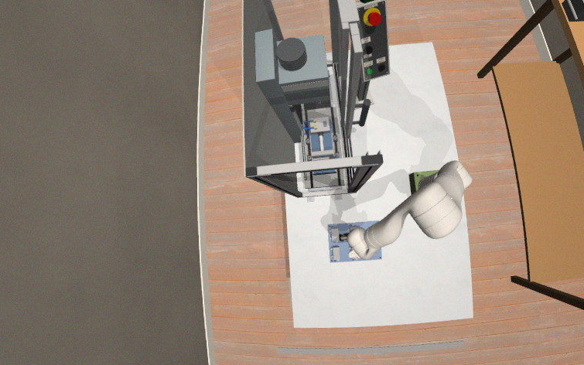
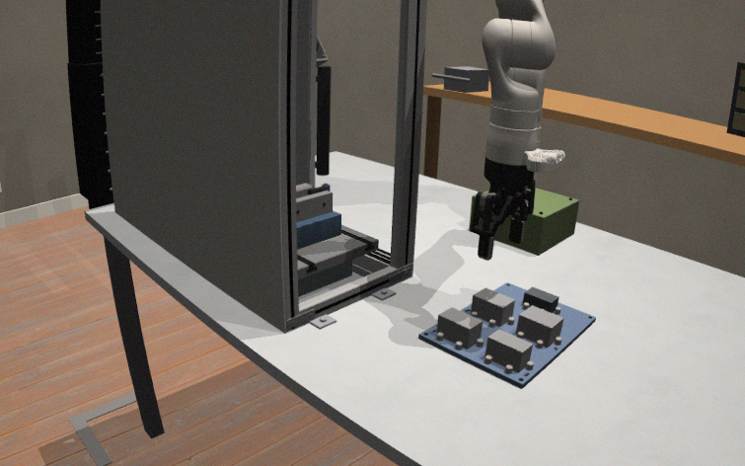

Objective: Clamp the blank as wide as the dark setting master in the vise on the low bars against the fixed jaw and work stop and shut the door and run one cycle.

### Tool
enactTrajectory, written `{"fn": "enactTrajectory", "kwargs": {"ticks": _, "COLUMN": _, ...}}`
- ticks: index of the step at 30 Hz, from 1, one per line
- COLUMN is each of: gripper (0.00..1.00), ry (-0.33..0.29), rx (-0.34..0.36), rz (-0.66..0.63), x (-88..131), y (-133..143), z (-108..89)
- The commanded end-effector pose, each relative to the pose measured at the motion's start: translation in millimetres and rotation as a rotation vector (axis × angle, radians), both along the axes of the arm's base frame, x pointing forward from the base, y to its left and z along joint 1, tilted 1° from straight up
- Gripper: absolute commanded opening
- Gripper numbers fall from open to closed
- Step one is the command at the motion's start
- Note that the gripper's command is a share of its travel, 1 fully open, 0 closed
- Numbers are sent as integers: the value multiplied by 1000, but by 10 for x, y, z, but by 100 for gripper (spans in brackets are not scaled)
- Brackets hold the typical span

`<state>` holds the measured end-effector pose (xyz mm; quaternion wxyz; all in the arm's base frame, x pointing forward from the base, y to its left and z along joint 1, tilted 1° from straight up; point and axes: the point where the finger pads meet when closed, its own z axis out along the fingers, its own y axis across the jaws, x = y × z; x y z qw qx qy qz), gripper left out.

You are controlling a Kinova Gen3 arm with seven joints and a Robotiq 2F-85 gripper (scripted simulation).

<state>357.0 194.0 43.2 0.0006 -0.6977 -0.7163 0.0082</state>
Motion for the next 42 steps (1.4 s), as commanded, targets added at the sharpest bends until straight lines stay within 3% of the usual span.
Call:
{"fn": "enactTrajectory", "kwargs": {"ticks": 1, "gripper": 100, "ry": -8, "rx": 1, "rz": -7, "x": 6, "y": 4, "z": 17}}
{"fn": "enactTrajectory", "kwargs": {"ticks": 3, "gripper": 100, "ry": -8, "rx": 1, "rz": -7, "x": 6, "y": 4, "z": 17}}
{"fn": "enactTrajectory", "kwargs": {"ticks": 8, "gripper": 100, "ry": -8, "rx": 1, "rz": -7, "x": 3, "y": 3, "z": -288}}
{"fn": "enactTrajectory", "kwargs": {"ticks": 20, "gripper": 100, "ry": -8, "rx": 1, "rz": -7, "x": 3, "y": 3, "z": -288}}
{"fn": "enactTrajectory", "kwargs": {"ticks": 25, "gripper": 100, "ry": -8, "rx": 1, "rz": -7, "x": 5, "y": 2, "z": -569}}
{"fn": "enactTrajectory", "kwargs": {"ticks": 37, "gripper": 100, "ry": -8, "rx": 1, "rz": -7, "x": 5, "y": 2, "z": -569}}
{"fn": "enactTrajectory", "kwargs": {"ticks": 42, "gripper": 100, "ry": -8, "rx": 1, "rz": -7, "x": 2, "y": -3, "z": -683}}
